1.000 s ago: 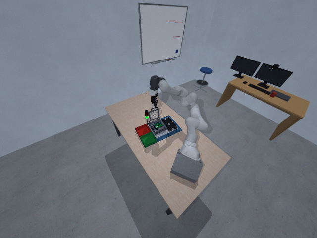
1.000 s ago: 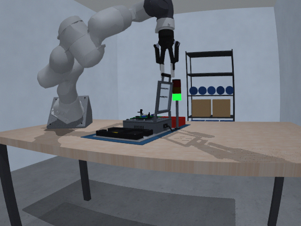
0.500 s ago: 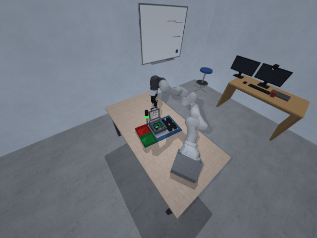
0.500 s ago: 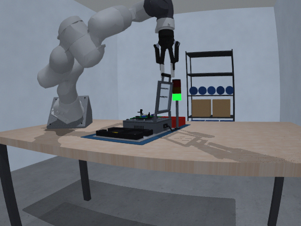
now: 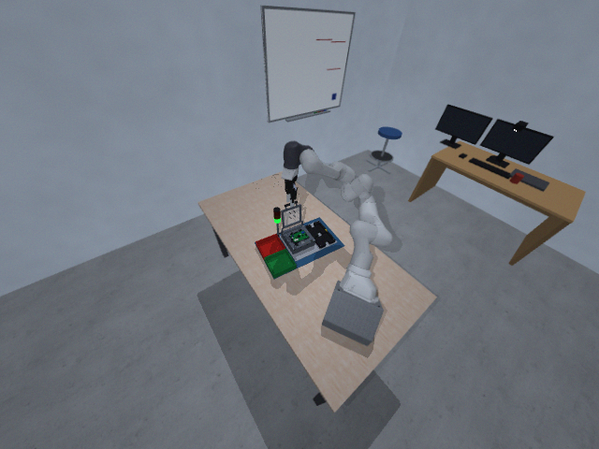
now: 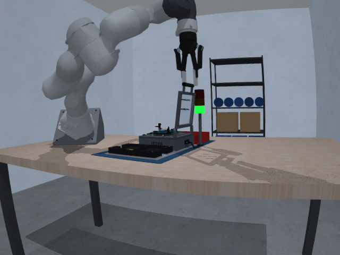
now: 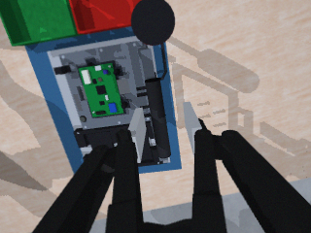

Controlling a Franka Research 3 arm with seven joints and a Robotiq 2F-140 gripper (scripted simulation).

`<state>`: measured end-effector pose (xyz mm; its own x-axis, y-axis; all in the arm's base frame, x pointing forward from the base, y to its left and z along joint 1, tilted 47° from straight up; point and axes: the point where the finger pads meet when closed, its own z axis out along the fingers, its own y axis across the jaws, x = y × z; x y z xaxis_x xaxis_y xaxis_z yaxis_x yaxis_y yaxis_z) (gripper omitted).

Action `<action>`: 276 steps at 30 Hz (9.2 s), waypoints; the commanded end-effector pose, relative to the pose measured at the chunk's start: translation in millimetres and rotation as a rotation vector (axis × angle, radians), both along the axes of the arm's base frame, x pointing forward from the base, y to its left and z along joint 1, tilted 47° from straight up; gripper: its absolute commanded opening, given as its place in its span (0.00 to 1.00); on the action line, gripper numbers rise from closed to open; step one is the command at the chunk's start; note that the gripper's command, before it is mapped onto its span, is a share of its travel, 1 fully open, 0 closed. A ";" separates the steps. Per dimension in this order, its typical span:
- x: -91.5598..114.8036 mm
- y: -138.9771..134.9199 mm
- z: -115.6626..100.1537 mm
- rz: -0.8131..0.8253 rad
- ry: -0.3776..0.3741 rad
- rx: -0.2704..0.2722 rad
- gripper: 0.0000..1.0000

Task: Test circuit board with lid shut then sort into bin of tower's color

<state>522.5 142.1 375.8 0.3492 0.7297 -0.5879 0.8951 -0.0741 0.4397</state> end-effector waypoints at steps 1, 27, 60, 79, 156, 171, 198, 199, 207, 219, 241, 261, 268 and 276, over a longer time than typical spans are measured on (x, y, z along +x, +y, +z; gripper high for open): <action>-3.1 5.0 5.9 0.002 0.004 -0.004 0.30; -10.8 23.9 24.7 0.002 0.004 -0.004 0.58; -12.9 24.0 23.7 0.002 0.004 -0.004 0.58; -89.9 29.0 -12.7 0.002 0.004 -0.004 0.58; -78.5 -94.7 -157.0 0.002 0.004 -0.004 0.58; -78.5 -94.7 -157.0 0.002 0.004 -0.004 0.58; -64.1 -129.2 -192.7 0.002 0.004 -0.004 0.58; -63.8 -129.9 -193.4 0.002 0.004 -0.004 0.58; -63.5 -130.8 -194.4 0.002 0.004 -0.004 0.58; -63.5 -130.8 -194.4 0.002 0.004 -0.004 0.58; -63.5 -130.8 -194.4 0.002 0.004 -0.004 0.51; -64.3 -129.1 -192.6 0.002 0.004 -0.004 0.51; -64.6 -128.6 -192.1 0.002 0.004 -0.004 0.51; -64.6 -128.6 -192.1 0.002 0.004 -0.004 0.51</action>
<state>458.5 12.7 183.2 0.3485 0.7275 -0.5911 0.8956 -0.0724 0.4389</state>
